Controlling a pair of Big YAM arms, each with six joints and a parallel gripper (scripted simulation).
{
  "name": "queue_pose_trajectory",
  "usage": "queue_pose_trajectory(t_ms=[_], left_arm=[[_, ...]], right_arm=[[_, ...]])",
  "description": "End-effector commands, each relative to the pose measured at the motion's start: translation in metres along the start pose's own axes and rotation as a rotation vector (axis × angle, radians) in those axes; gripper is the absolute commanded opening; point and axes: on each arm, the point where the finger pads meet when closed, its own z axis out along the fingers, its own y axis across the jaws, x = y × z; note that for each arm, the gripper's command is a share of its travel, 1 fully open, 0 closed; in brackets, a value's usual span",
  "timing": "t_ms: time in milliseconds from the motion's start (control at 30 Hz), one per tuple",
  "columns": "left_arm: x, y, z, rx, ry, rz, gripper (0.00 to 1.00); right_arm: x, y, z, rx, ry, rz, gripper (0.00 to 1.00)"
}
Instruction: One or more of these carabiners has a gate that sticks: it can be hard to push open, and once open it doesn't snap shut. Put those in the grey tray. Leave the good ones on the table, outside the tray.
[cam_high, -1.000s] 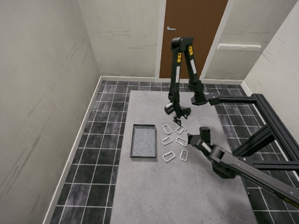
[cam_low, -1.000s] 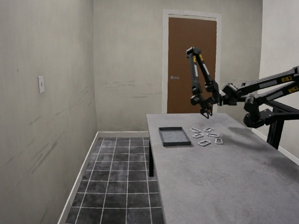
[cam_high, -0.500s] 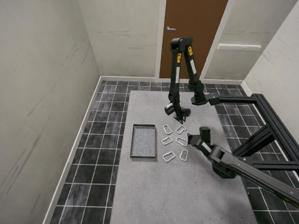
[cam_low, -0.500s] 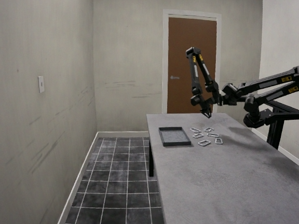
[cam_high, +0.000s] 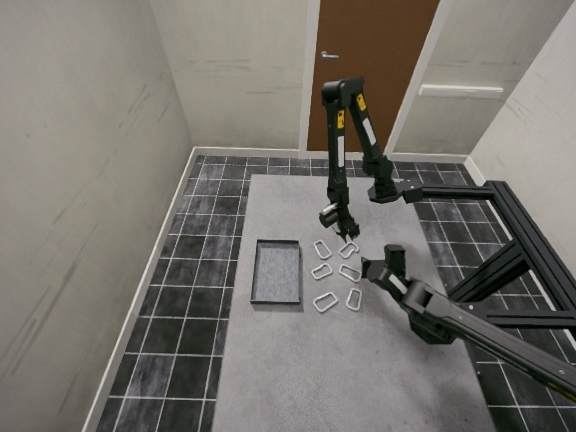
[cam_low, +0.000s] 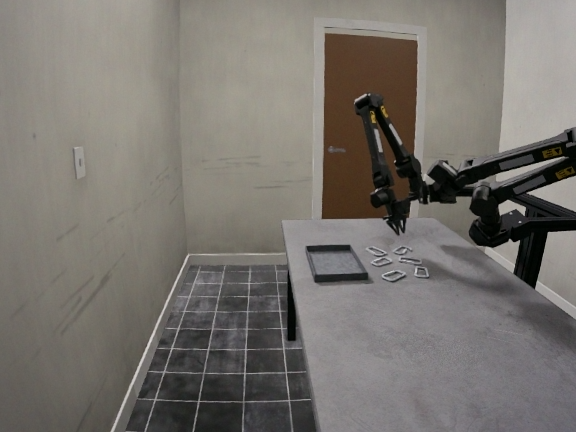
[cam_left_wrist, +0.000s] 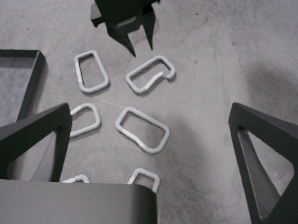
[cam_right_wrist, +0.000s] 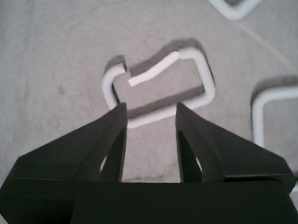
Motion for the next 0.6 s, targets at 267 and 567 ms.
queue_pose_trajectory(t_ms=[267, 567], left_arm=[[-0.002, 0.002, -0.001, -0.001, -0.002, 0.016, 1.00], [-0.002, 0.002, -0.001, -0.001, -0.002, 0.016, 1.00]], right_arm=[[0.003, -0.010, 0.017, 0.104, 0.076, 0.454, 0.31], [0.010, -0.023, 0.028, 0.243, 0.100, 0.830, 0.31]])
